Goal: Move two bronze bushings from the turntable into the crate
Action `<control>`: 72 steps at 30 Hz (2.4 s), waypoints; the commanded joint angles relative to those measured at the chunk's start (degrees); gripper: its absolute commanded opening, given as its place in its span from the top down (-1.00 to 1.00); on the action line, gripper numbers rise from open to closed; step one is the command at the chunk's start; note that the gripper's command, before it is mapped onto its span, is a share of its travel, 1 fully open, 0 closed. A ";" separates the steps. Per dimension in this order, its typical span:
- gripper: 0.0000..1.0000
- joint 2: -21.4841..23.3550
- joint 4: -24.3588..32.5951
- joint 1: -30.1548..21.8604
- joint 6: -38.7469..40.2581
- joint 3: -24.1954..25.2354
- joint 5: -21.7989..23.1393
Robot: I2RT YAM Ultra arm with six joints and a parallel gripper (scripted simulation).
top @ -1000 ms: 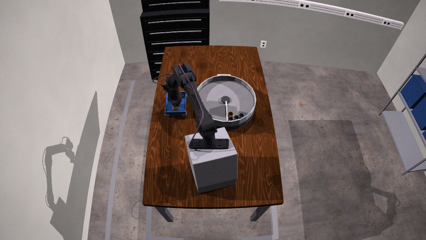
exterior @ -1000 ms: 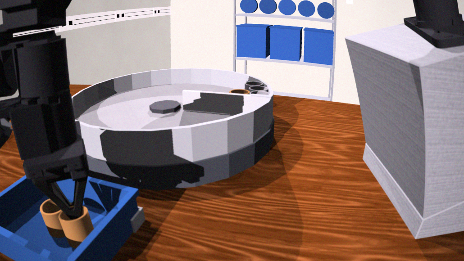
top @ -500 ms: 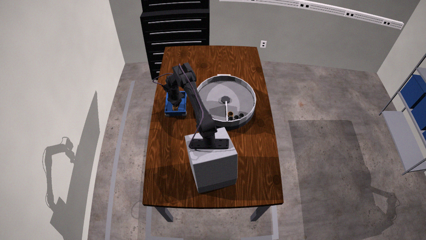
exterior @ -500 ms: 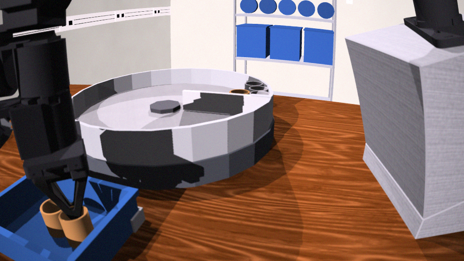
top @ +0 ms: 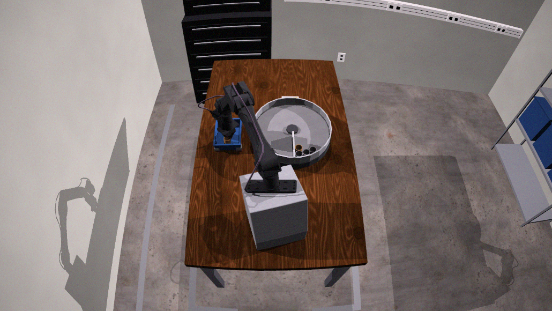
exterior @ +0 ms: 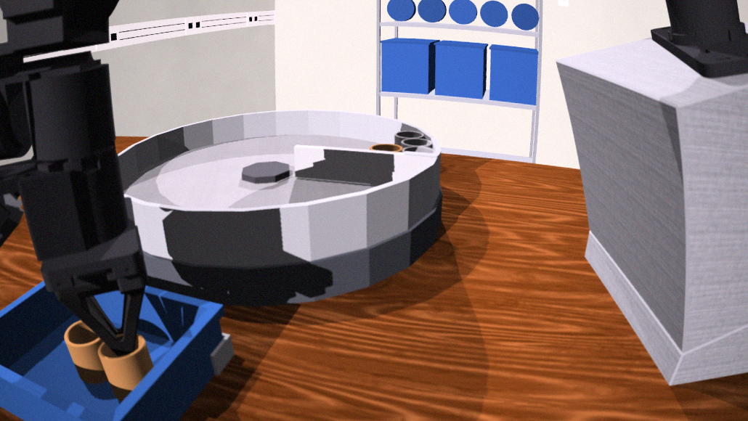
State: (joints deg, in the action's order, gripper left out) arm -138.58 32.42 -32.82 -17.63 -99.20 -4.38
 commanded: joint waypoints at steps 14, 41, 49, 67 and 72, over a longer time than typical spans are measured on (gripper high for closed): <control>1.00 2.06 -1.58 0.37 -0.65 2.37 0.55; 1.00 2.14 -1.38 0.39 -0.66 2.54 0.56; 1.00 2.14 -1.38 0.39 -0.66 2.54 0.56; 1.00 2.25 -0.41 0.53 -0.70 1.26 0.60; 1.00 2.25 -0.39 0.36 -0.71 1.15 0.24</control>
State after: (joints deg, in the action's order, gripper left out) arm -138.26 31.14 -32.75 -17.69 -97.62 -4.21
